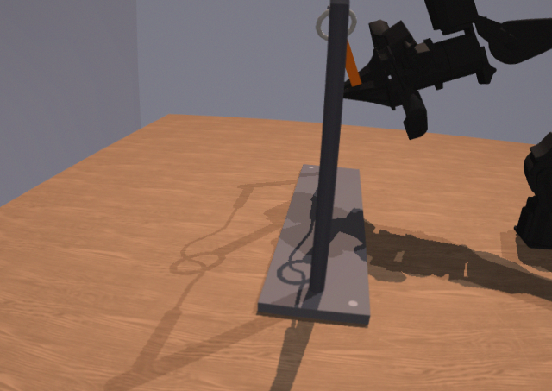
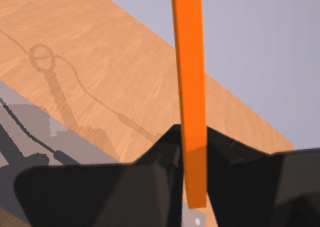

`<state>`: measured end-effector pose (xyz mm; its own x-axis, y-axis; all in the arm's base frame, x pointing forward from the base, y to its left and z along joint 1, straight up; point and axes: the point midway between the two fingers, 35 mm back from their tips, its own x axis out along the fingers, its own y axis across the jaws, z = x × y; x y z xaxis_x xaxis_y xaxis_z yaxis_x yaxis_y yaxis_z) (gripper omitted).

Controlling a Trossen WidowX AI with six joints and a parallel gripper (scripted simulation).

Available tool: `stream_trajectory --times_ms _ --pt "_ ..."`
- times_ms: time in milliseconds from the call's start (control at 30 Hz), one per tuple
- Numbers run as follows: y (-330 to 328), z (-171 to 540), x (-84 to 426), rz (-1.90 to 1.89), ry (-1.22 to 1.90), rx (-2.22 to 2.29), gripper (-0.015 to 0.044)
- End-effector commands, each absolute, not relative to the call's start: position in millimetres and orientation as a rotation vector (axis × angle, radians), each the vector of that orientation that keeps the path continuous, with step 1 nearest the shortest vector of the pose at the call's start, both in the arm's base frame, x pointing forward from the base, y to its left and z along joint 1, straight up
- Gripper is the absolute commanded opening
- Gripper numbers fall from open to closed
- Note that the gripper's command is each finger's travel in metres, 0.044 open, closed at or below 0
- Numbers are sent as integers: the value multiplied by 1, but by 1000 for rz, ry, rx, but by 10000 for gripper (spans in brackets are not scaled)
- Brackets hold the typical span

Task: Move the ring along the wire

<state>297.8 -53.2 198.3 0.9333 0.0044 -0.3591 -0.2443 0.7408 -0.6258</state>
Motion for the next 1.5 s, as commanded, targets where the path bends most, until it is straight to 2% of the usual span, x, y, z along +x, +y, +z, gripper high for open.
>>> stream_trajectory --times_ms 0,1100,1467 --pt "-42 189 293 119 350 -638 -150" --pt "72 164 283 -46 363 121 -150" --pt "86 168 283 -72 360 132 -150"
